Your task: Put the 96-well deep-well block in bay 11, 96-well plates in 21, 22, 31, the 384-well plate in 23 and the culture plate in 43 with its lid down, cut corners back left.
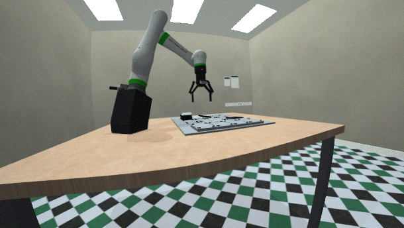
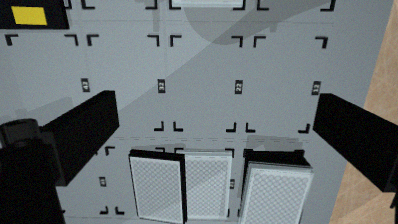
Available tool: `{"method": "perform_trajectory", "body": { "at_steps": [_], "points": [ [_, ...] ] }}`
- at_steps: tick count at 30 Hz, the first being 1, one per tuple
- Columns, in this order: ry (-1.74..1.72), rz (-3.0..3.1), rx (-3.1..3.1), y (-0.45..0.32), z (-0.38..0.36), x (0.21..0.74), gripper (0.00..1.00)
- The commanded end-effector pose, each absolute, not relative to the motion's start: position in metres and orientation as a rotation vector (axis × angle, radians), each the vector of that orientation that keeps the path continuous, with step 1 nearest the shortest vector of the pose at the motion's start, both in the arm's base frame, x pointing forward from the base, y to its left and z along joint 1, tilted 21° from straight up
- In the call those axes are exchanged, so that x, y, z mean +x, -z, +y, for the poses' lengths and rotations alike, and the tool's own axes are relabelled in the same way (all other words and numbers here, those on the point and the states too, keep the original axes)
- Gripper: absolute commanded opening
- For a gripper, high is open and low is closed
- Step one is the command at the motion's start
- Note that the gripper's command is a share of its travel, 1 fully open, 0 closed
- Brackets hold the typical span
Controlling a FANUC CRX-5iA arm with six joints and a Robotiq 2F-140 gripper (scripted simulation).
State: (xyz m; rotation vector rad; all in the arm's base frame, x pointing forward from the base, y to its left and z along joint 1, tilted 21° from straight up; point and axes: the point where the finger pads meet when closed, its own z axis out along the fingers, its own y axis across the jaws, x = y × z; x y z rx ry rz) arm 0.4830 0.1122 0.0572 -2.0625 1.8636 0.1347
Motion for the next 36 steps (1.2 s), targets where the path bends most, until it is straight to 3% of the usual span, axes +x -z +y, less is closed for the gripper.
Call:
{"method": "perform_trajectory", "body": {
  "at_steps": [1, 36],
  "points": [
    [-0.131, 1.864, -2.062, -0.062, 0.123, 0.470, 1.00],
    [-0.131, 1.864, -2.062, -0.087, 0.196, 0.373, 1.00]
  ]
}}
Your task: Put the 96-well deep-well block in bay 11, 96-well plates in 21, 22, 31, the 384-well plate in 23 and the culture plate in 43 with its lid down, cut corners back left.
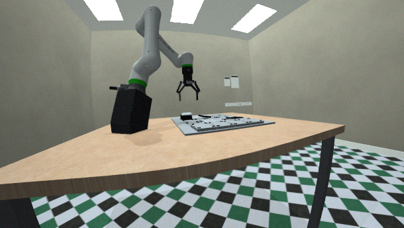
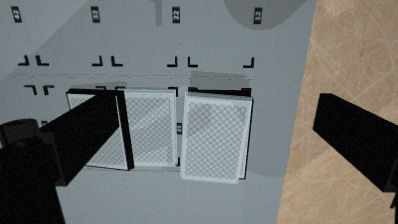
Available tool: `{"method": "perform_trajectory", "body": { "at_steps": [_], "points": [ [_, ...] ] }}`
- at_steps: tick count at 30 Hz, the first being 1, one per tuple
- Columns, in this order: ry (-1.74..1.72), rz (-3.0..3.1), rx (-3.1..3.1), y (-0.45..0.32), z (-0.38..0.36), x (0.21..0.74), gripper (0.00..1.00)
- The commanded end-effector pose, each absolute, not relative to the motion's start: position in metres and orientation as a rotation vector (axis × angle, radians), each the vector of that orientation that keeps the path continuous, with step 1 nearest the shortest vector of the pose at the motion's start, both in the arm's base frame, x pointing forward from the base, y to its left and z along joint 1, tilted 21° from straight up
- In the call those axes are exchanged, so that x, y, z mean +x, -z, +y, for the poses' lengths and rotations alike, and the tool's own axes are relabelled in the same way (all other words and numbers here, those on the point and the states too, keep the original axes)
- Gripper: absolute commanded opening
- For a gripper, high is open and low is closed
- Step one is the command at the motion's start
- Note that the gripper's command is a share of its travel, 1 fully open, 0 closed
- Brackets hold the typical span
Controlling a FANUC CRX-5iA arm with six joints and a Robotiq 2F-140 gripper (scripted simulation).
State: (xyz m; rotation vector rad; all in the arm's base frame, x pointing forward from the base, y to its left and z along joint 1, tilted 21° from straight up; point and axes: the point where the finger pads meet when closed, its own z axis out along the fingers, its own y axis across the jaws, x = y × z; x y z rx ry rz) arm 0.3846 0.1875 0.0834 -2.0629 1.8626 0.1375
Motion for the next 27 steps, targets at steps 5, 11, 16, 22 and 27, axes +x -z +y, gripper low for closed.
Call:
{"method": "perform_trajectory", "body": {
  "at_steps": [5, 11, 16, 22, 27],
  "points": [
    [-0.131, 1.864, -2.062, -0.090, 0.204, 0.364, 1.00],
    [-0.131, 1.864, -2.062, -0.093, 0.214, 0.351, 1.00],
    [-0.131, 1.864, -2.062, -0.093, 0.214, 0.351, 1.00],
    [-0.131, 1.864, -2.062, -0.093, 0.214, 0.351, 1.00],
    [-0.131, 1.864, -2.062, -0.093, 0.214, 0.351, 1.00]
  ]
}}
